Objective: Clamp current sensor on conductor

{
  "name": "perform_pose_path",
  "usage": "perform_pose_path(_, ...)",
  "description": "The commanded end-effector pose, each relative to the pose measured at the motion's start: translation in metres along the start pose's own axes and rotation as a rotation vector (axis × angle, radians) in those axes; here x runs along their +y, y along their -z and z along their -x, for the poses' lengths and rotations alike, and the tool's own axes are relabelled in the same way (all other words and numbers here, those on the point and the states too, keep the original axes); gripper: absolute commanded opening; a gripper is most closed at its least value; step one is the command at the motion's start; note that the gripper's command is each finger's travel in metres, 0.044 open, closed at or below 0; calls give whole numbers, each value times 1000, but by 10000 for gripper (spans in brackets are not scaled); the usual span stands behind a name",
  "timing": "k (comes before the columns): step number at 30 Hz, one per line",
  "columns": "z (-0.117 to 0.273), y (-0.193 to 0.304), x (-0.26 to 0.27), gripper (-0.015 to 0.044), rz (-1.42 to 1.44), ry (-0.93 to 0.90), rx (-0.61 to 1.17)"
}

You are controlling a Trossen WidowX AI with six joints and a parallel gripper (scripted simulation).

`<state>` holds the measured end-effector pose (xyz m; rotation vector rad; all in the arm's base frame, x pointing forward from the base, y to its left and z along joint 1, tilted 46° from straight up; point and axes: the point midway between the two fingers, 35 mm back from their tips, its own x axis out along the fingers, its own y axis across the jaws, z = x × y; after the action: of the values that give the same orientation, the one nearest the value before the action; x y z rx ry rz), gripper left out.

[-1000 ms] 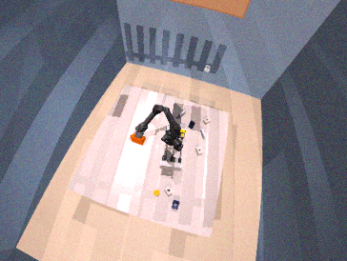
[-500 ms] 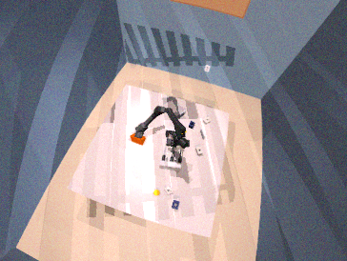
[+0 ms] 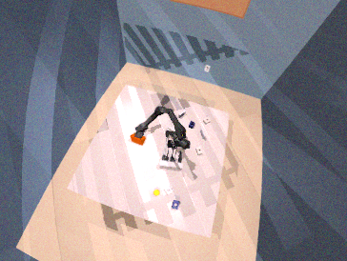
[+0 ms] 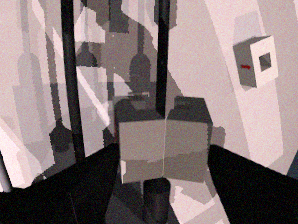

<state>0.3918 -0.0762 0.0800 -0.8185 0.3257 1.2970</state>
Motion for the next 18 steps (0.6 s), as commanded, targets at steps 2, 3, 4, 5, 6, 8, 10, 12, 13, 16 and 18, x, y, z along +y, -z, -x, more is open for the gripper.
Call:
perform_pose_path(2, -7, 0, -1, 0, -6, 9, -3)
perform_pose_path(3, -8, 0, -1, 0, -6, 9, -3)
perform_pose_path(4, -10, 0, -1, 0, -6, 9, -3)
perform_pose_path(5, -11, 0, -1, 0, -5, 9, -3)
perform_pose_path(6, -13, 0, -1, 0, -5, 10, -3)
perform_pose_path(8, -16, 0, -1, 0, -5, 10, -3)
perform_pose_path(10, -19, 0, -1, 0, -5, 10, -4)
perform_pose_path(12, -23, 0, -1, 0, -5, 10, -4)
perform_pose_path(13, -24, 0, -1, 0, -5, 10, -4)
perform_pose_path(16, -29, -1, -1, 0, -5, 10, -5)
perform_pose_path(18, -28, 0, 0, 0, -1, 0, -2)
